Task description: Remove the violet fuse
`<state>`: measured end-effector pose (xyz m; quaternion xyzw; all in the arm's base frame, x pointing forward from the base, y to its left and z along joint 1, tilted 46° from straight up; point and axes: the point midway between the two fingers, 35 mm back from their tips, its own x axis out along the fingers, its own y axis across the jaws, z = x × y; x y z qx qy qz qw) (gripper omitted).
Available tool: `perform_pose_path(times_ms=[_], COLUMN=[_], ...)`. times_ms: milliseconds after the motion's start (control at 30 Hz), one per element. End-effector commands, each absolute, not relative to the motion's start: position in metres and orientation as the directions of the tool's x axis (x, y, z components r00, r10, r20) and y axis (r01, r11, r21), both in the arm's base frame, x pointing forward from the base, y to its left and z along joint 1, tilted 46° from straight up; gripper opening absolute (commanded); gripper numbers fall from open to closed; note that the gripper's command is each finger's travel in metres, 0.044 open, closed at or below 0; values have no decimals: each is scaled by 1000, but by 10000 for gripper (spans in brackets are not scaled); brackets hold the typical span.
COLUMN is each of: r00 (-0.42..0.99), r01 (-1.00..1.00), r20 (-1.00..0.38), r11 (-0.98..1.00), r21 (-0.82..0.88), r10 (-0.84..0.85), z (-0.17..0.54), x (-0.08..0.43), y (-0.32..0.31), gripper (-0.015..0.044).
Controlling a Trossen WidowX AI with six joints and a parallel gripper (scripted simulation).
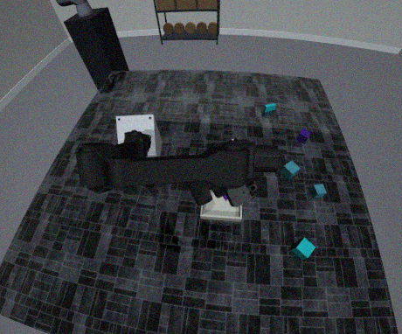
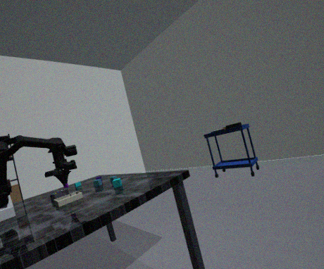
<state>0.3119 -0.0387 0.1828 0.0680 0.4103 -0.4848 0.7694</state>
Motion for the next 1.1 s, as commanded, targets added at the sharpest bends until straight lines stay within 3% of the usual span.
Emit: perform_pose_path(times_ms=[0, 967, 1067], r00=[186, 187, 192], r01=[798, 798, 802], r20=[-693, -691, -690], r11=[519, 518, 517], r21=[-307, -307, -299], r10=[-696, -698, -697], z=[182, 156, 159], x=[309, 316, 318], y=[-43, -70, -68], gripper=[0, 0, 79])
